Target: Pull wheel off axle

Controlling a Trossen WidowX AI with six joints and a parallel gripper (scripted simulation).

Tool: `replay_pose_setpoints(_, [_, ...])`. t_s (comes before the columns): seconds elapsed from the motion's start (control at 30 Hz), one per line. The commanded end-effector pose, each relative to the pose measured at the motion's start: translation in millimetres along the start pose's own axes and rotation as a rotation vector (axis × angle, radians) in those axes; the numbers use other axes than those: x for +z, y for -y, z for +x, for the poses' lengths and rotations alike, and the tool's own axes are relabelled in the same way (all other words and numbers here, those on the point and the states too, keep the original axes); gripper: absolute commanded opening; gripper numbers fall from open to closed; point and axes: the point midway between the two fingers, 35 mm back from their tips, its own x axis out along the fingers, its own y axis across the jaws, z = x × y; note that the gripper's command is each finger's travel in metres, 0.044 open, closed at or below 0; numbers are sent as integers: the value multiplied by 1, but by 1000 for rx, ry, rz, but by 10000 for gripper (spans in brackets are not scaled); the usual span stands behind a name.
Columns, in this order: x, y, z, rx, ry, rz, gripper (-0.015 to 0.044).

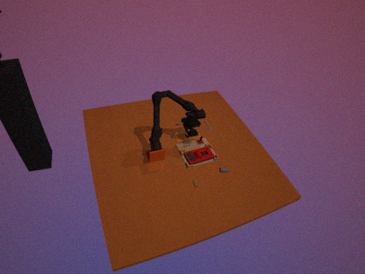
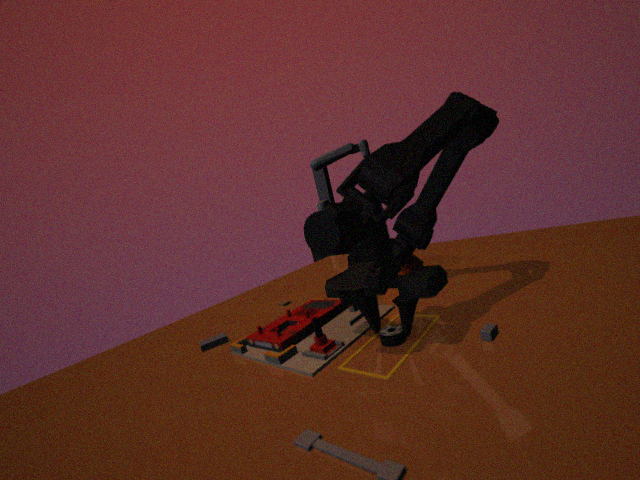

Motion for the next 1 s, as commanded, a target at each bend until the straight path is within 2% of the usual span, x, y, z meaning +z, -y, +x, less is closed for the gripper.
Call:
replay_pose_setpoints(0.0, [2, 1, -11, -2, 2, -4, 300])
replay_pose_setpoints(0.17, [1, 1, -57, 2, 3, 1, 300])
replay_pose_setpoints(0.27, [1, 1, -59, 2, 3, 2, 300])
replay_pose_setpoints(0.33, [-3, 7, -58, -2, 14, 5, 352])
replay_pose_setpoints(0.43, [-31, 24, -79, -17, 14, -5, 431])
replay_pose_setpoints(0.47, [-41, 29, -85, -17, 11, -3, 440])
replay_pose_setpoints(0.6, [-78, 38, -103, -2, -1, 6, 440])
replay_pose_setpoints(0.97, [-80, 39, -104, 0, -1, 6, 440])
